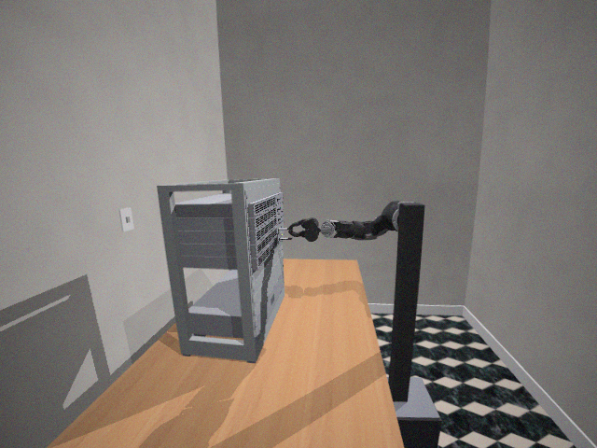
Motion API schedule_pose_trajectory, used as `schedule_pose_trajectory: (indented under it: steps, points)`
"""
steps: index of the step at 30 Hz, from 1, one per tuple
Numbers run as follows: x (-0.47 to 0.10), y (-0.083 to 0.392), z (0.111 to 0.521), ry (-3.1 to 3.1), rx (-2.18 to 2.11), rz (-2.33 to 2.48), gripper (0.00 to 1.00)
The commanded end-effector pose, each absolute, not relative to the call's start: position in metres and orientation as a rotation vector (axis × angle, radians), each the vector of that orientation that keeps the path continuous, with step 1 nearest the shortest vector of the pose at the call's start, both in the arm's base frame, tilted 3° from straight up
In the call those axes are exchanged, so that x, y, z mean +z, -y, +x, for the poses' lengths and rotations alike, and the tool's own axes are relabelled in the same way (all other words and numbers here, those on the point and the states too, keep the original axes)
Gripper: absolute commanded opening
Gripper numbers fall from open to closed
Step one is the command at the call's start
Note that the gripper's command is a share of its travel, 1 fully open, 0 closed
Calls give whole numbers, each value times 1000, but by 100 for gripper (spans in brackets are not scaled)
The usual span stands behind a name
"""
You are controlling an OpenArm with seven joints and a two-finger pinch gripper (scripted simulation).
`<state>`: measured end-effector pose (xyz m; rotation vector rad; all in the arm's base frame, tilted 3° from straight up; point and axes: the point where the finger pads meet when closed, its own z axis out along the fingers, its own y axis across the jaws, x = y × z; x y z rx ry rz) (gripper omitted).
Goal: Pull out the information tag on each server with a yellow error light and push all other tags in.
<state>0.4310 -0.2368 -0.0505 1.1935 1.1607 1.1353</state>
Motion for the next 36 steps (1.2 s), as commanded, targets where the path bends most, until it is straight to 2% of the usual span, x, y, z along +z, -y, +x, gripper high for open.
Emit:
schedule_pose_trajectory:
  steps: [1,16,17,36]
  points:
    - [-46,233,430,-1158,1155,1176,0]
    - [-46,233,426,-1158,1155,1176,0]
    - [-46,233,426,-1158,1155,1176,10]
    - [-46,233,426,-1158,1153,1178,10]
